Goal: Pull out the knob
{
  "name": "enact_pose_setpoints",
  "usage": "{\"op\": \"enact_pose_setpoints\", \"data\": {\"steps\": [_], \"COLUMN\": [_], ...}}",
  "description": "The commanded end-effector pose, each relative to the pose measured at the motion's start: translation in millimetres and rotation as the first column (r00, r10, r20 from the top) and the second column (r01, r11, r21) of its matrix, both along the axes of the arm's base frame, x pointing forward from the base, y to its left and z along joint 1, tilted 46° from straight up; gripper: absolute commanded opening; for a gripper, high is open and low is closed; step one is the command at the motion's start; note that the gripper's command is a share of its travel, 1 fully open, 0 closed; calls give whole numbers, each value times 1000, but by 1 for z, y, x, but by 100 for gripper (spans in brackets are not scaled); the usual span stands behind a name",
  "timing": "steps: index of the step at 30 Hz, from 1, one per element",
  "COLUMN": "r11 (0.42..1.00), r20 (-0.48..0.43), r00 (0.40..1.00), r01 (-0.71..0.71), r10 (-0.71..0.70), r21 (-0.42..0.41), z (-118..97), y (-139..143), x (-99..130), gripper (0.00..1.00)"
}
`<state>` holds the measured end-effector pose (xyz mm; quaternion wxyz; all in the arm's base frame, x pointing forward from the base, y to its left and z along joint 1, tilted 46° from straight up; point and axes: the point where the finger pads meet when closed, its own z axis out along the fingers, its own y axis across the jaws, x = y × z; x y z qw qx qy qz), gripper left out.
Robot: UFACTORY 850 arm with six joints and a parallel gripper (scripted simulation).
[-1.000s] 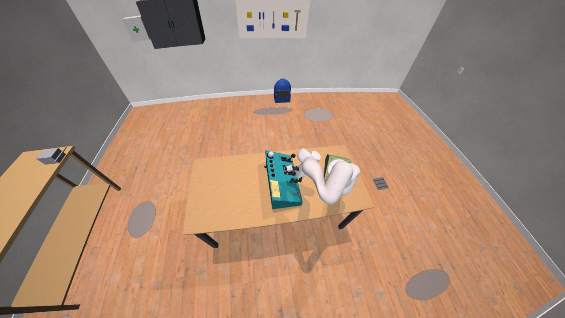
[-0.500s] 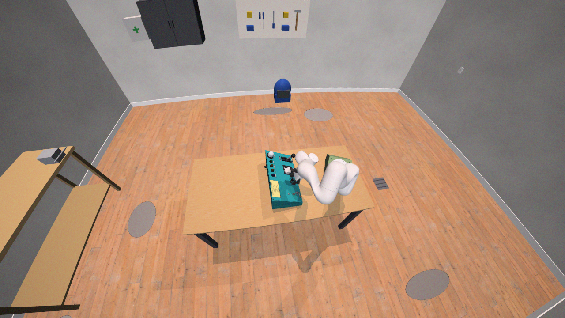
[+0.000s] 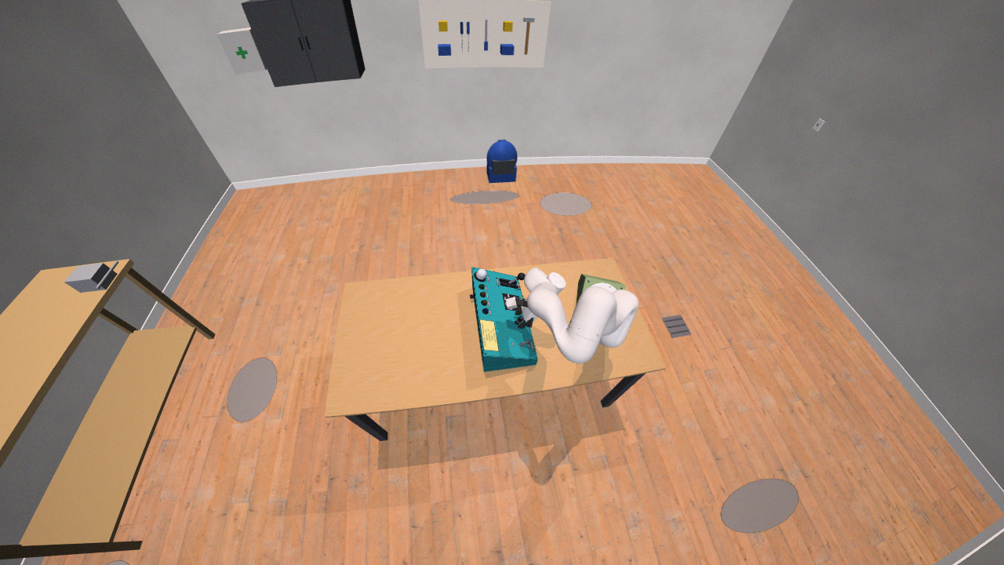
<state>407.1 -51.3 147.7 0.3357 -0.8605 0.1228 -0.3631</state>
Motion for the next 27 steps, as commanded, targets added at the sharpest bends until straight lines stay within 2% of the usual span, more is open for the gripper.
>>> {"op": "enact_pose_setpoints", "data": {"steps": [1,25,26,27], "r11": [1000,1000,1000,1000], "r20": [1,1,1,1], "r00": [1000,1000,1000,1000], "r01": [1,1,1,1], "r10": [-1,-1,-1,-1], "r21": [-1,-1,-1,-1], "z": [0,-2,-2,-2], "y": [0,2,2,2], "x": [1,4,4,4], "gripper": [76,76,0,0]}}
